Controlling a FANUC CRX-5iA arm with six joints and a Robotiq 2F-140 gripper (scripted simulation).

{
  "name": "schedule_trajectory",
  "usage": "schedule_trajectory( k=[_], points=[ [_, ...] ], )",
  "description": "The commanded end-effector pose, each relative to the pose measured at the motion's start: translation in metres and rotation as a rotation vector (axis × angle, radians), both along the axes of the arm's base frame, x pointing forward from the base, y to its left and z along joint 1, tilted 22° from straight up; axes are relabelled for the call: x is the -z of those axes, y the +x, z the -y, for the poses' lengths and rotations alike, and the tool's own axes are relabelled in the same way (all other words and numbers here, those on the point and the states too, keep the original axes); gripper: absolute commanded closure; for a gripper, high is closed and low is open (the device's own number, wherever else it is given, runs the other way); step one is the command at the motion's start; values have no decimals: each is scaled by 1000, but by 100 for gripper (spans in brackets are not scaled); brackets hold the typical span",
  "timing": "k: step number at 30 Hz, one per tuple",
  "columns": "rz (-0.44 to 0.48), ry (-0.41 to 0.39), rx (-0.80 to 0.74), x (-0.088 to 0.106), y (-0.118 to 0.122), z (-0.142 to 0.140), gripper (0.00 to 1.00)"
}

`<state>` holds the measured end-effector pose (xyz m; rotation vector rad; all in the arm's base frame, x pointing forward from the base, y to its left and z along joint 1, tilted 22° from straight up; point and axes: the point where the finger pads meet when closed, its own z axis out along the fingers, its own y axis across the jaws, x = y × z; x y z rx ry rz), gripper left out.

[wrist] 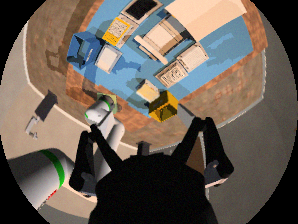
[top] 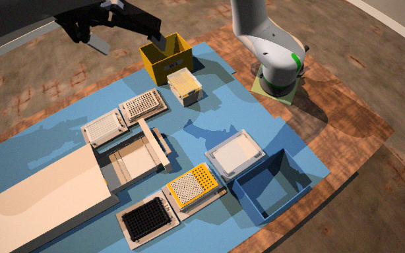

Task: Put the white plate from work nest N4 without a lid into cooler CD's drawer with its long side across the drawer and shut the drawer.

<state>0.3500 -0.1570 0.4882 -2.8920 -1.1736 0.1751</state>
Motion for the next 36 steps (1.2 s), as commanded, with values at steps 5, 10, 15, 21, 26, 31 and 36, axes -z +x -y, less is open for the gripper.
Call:
schedule_trajectory(
  k=[5, 10, 15, 21, 26, 31, 36],
  points=[
    [0, 0, 0, 0, 0, 0, 0],
    [0, 0, 0, 0, 0, 0, 0],
    [0, 0, 0, 0, 0, 0, 0],
    [67, 18, 114, 18, 3, -8, 100],
    [133, 43, 235, 37, 6, -16, 100],
    [174, 67, 317, 50, 7, -23, 100],
    [212, 94, 402, 63, 8, -30, 100]
  ],
)
